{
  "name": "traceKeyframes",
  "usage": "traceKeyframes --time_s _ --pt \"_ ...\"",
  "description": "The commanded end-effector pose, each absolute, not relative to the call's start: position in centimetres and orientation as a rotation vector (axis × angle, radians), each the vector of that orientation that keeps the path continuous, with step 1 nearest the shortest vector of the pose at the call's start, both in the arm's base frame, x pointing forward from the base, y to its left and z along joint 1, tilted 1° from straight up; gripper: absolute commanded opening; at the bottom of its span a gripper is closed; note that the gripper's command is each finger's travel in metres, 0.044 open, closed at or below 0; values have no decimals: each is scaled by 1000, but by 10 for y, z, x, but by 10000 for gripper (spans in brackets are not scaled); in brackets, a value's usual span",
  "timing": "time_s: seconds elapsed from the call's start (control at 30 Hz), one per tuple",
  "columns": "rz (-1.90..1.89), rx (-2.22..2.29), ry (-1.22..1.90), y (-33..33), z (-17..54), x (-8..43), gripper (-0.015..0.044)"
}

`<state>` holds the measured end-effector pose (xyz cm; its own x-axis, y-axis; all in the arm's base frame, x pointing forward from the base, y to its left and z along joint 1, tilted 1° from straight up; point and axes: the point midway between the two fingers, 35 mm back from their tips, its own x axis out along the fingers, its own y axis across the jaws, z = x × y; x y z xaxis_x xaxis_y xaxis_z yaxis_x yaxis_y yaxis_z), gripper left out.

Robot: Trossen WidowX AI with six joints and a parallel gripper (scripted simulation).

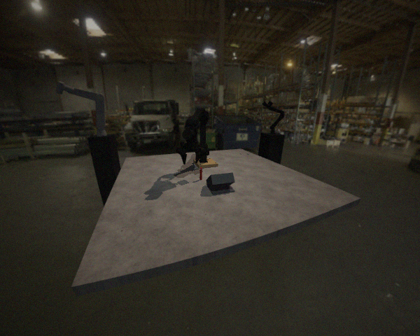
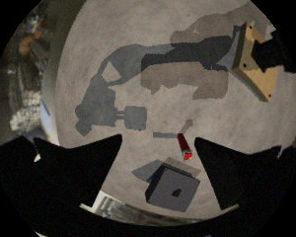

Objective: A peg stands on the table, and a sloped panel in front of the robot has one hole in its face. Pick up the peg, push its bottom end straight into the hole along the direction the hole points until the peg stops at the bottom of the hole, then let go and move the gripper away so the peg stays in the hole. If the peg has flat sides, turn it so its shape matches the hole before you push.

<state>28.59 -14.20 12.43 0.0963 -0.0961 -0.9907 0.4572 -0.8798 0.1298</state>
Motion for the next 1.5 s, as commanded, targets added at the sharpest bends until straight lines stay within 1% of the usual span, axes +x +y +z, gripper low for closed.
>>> traceKeyframes --time_s 0.0,0.4,1.47 --pt "-1838 1972 407 -127 123 292 440" --pt "-1846 1932 562 -80 119 303 440" --pt "-1847 1931 563 -79 72 306 440"
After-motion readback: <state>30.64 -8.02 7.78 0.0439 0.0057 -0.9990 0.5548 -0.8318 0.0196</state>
